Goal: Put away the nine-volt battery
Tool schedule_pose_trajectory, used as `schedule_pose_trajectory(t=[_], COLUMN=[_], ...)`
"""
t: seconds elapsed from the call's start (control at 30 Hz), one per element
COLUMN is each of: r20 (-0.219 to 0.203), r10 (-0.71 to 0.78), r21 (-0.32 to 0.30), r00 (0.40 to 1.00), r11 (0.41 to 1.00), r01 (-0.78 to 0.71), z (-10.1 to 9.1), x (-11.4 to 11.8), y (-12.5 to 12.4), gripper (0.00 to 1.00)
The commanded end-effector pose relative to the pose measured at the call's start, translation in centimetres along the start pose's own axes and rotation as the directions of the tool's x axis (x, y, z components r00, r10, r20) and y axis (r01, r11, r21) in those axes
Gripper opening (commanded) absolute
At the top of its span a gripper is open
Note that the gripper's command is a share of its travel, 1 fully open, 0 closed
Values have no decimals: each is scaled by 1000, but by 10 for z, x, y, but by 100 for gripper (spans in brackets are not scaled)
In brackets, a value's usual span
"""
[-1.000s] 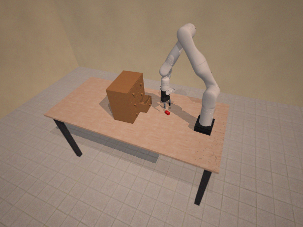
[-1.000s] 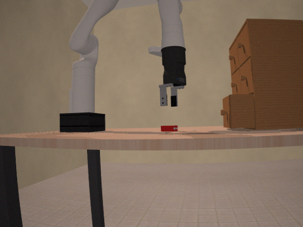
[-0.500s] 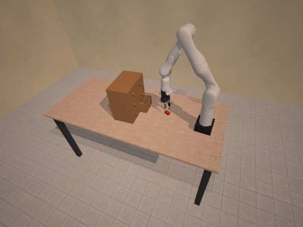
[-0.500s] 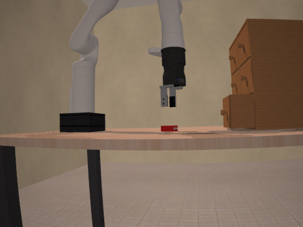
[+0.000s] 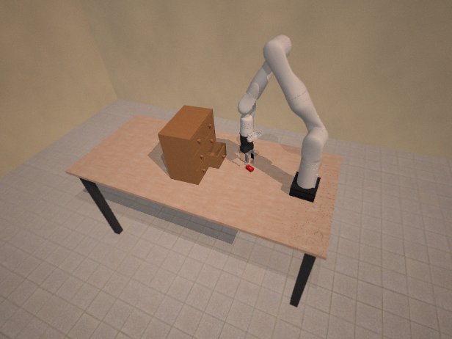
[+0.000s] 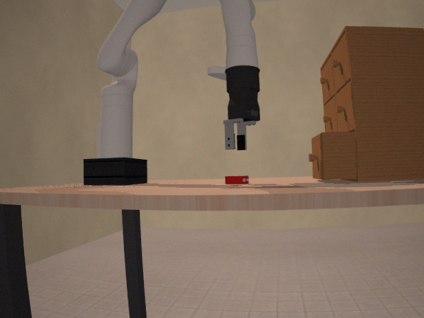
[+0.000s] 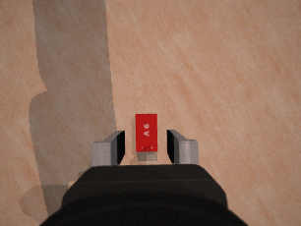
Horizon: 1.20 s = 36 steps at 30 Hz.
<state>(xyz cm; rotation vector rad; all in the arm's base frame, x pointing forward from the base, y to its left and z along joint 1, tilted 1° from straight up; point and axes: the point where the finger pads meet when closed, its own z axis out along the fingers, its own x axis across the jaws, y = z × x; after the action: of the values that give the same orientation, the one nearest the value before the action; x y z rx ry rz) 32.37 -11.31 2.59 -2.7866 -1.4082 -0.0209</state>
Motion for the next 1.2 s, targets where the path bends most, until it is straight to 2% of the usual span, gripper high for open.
schedule_pose_trajectory(t=[0.0, 0.7, 1.17], r20=[0, 0, 0], r10=[0, 0, 0], r21=[-2, -2, -2], r00=[1000, 1000, 1000], r11=[1000, 1000, 1000], r01=[0, 0, 0], z=[0, 0, 10], x=[0, 0, 0], y=[0, 1, 1], gripper=[81, 81, 81])
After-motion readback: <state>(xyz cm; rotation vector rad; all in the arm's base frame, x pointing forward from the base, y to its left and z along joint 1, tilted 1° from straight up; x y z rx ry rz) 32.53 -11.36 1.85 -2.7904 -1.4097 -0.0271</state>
